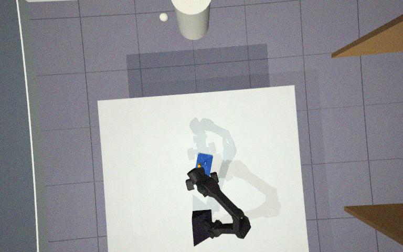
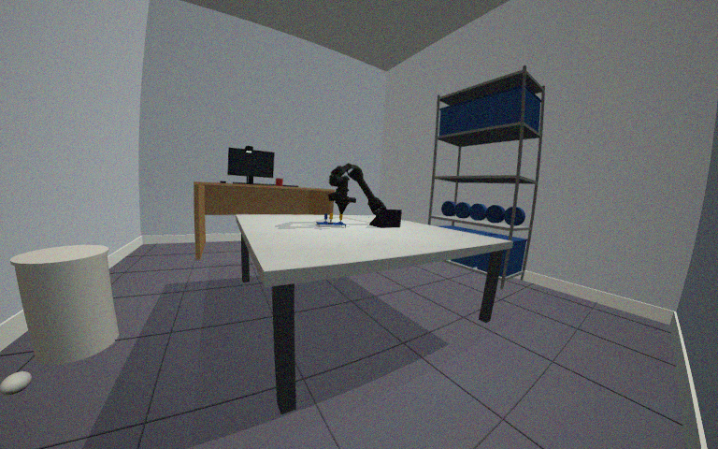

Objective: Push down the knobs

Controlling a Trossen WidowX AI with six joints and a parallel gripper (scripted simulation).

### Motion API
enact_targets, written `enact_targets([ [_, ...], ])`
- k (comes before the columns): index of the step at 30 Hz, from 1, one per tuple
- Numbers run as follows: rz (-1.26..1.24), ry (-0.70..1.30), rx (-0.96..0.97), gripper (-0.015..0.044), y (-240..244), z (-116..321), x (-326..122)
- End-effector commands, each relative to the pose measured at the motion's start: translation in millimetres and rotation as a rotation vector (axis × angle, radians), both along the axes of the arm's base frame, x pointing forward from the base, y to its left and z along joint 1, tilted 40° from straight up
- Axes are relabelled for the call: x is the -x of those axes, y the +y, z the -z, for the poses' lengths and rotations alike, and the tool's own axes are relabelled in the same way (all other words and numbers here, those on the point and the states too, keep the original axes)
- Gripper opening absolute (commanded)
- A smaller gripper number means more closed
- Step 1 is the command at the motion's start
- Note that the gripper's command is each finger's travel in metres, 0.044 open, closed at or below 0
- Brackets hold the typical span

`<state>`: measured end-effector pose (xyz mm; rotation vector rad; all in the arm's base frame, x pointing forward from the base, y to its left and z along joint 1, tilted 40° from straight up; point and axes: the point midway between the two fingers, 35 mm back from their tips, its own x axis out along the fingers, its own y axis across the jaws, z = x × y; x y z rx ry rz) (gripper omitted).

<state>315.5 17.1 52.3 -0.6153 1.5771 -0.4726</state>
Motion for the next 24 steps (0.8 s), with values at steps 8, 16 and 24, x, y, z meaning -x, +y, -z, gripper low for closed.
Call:
enact_targets([
  [8,-0.004,0.000,0.004,0.0000,-0.4,-0.6,-0.5],
  [16,-0.004,0.000,0.004,0.0000,-1.6,0.8,-0.4],
  [24,-0.004,0.000,0.004,0.0000,-2.1,1.4,-0.4],
])
